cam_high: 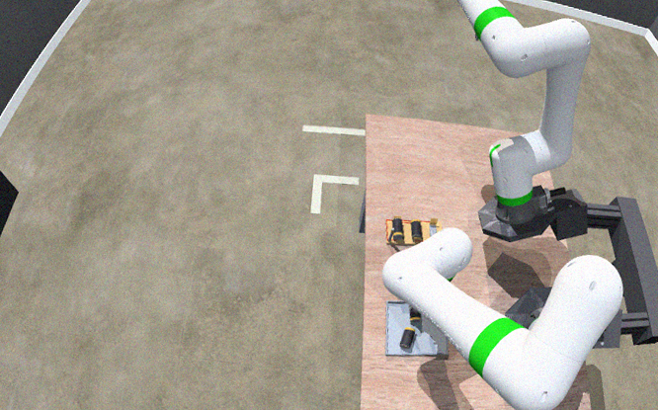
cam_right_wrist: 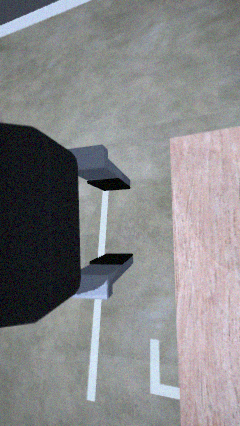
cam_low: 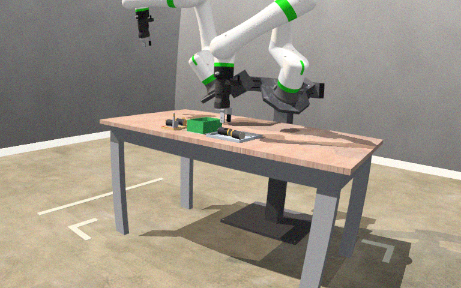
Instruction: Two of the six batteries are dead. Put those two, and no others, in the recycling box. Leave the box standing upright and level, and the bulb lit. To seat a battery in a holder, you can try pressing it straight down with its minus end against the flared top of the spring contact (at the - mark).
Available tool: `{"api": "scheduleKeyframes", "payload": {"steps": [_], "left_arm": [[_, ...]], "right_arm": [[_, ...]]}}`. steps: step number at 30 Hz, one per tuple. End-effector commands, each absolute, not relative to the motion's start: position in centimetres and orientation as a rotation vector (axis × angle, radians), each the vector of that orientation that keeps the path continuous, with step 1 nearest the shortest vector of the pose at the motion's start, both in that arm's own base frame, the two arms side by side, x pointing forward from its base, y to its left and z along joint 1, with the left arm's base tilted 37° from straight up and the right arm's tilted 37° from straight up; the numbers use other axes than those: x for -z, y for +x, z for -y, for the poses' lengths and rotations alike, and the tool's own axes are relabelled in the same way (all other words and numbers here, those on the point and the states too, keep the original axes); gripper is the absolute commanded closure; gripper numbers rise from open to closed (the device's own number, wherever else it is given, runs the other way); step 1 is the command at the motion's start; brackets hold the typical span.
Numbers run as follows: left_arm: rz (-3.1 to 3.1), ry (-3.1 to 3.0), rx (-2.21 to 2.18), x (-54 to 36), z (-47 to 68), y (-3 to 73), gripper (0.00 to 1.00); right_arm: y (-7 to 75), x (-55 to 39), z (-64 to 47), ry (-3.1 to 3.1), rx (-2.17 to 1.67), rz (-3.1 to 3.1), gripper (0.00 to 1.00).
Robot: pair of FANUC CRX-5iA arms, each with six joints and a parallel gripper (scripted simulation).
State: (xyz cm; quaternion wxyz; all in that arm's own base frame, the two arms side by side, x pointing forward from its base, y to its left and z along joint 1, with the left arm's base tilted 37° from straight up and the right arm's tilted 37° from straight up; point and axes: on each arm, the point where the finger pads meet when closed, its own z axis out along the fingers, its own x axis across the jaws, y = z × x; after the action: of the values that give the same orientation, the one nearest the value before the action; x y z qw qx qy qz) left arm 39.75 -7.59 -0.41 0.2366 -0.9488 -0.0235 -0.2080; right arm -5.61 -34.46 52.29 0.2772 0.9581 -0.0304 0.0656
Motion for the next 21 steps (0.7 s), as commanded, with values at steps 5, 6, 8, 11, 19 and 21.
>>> {"api": "scheduleKeyframes", "payload": {"steps": [5,6,8,11,19,21], "left_arm": [[0.065,-2.603,0.572,0.37,7.67,39.77,0.1],[0.065,-2.603,0.572,0.37,7.67,39.77,0.1],[0.065,-2.603,0.572,0.37,7.67,39.77,0.1],[0.065,-2.603,0.572,0.37,7.67,39.77,0.1],[0.065,-2.603,0.572,0.44,7.63,39.8,0.1],[0.065,-2.603,0.572,0.79,7.43,39.97,0.1]], "right_arm": [[-5.67,-52.38,34.43,2.57,-0.176,0.083,0.0],[-5.67,-52.38,34.43,2.57,-0.176,0.083,0.0],[-5.67,-52.38,34.43,2.57,-0.176,0.083,0.0],[-5.67,-52.38,34.43,2.57,-0.176,0.083,0.0],[-5.67,-52.38,34.43,2.57,-0.176,0.083,0.0],[-5.67,-52.38,34.43,2.57,-0.176,0.083,0.0]]}}
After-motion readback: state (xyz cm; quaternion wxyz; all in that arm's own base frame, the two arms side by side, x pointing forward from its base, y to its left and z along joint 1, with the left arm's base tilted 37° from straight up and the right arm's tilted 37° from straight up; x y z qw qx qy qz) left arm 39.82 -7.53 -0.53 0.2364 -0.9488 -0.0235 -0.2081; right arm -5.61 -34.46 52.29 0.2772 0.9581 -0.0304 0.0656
